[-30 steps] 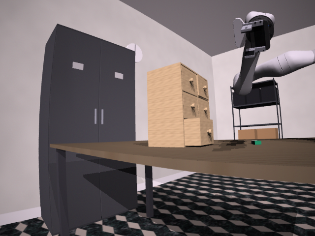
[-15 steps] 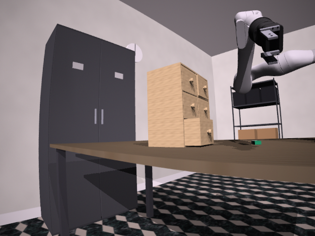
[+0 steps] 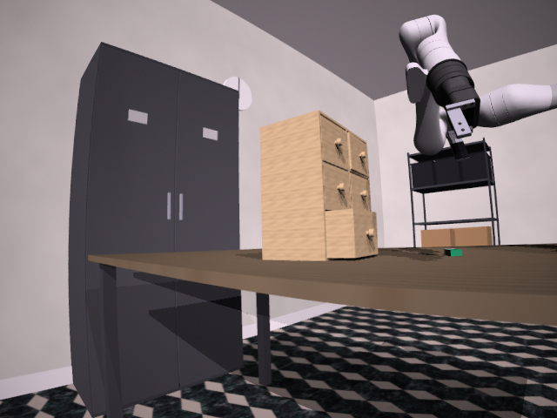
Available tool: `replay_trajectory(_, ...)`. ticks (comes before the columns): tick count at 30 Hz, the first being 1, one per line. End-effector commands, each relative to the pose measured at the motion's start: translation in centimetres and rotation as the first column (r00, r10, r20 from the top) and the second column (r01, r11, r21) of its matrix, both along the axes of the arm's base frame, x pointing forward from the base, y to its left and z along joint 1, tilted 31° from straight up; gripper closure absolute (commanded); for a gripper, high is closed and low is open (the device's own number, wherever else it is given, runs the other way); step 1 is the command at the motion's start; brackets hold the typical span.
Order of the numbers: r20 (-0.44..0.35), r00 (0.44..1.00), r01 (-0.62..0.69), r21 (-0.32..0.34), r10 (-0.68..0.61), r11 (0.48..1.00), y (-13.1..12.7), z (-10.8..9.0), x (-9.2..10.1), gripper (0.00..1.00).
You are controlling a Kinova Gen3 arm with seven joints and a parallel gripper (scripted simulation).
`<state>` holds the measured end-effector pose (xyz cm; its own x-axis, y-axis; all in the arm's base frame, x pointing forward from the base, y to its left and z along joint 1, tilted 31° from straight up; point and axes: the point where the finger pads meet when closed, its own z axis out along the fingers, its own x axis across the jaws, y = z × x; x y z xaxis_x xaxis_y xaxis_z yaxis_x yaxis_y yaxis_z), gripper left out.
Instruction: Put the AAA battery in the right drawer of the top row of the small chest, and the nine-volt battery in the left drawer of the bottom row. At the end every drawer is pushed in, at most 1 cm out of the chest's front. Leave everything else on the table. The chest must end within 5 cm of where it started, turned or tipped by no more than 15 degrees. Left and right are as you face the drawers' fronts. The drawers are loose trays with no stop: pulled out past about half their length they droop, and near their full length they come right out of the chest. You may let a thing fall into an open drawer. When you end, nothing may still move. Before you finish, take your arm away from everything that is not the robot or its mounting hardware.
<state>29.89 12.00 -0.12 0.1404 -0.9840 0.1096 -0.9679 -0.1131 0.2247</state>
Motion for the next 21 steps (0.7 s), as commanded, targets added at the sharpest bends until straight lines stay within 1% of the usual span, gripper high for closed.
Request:
replay_trajectory(1, 0.03, 1.0, 0.007, -0.049, -0.006, 0.999, -1.5, 0.8, 1.4, 0.0)
replay_trajectory(7, 0.097, 0.995, 0.033, -0.185, -0.015, 0.982, -5.9, 2.8, 4.3, 0.0)
replay_trajectory(12, 0.155, 0.988, 0.064, -0.272, -0.022, 0.96, -8.7, 4.4, 6.5, 0.0)
replay_trajectory(14, 0.176, 0.984, 0.076, -0.299, -0.024, 0.951, -9.6, 5.1, 7.3, 0.0)
replay_trajectory(16, 0.176, 0.984, 0.076, -0.299, -0.024, 0.951, -9.6, 5.1, 7.3, 0.0)
replay_trajectory(21, 0.22, 0.975, 0.104, -0.349, -0.027, 0.931, -11.3, 6.4, 8.7, 0.0)
